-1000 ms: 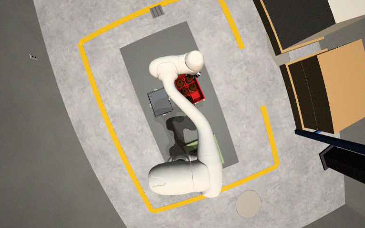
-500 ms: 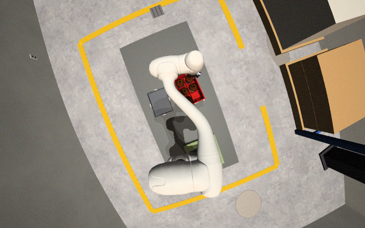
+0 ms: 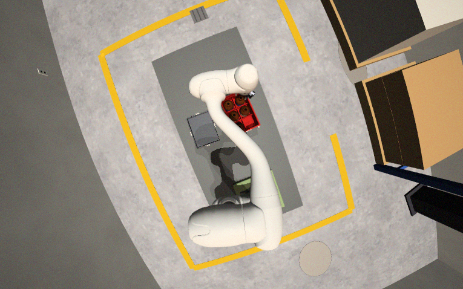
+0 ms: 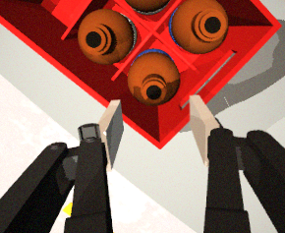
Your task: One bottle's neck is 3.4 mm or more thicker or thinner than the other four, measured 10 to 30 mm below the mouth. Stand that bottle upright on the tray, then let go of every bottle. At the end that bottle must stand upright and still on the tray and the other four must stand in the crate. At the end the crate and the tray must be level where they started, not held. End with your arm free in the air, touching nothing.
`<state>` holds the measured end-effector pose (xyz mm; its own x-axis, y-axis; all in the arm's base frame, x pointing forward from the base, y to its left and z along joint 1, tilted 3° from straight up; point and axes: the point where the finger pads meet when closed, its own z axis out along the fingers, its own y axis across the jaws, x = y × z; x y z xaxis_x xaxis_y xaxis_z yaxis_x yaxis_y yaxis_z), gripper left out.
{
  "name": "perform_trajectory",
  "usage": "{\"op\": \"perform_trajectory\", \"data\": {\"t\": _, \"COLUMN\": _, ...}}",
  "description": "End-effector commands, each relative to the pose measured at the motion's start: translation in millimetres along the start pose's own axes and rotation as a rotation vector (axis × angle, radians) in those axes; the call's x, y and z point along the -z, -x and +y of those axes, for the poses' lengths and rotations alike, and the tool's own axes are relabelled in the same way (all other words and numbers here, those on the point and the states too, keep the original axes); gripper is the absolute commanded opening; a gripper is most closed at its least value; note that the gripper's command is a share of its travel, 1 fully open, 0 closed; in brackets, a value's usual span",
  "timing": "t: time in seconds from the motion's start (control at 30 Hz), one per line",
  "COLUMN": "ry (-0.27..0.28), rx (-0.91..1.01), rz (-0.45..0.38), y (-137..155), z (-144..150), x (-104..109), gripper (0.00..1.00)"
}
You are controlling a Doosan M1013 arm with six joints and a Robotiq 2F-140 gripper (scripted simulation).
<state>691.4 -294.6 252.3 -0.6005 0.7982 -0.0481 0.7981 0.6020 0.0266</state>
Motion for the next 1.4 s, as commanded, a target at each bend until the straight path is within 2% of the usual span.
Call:
{"op": "perform_trajectory", "data": {"t": 0.0, "ry": -0.003, "rx": 0.001, "rz": 0.009, "y": 0.0, "z": -1.4, "x": -2.6, "gripper": 0.38}}
{"op": "perform_trajectory", "data": {"t": 0.63, "ry": -0.003, "rx": 0.001, "rz": 0.009, "y": -0.1, "z": -1.4, "x": -10.6, "gripper": 0.38}}
{"op": "perform_trajectory", "data": {"t": 1.37, "ry": -0.003, "rx": 0.001, "rz": 0.009, "y": -0.3, "z": -1.5, "x": -36.0, "gripper": 0.38}}
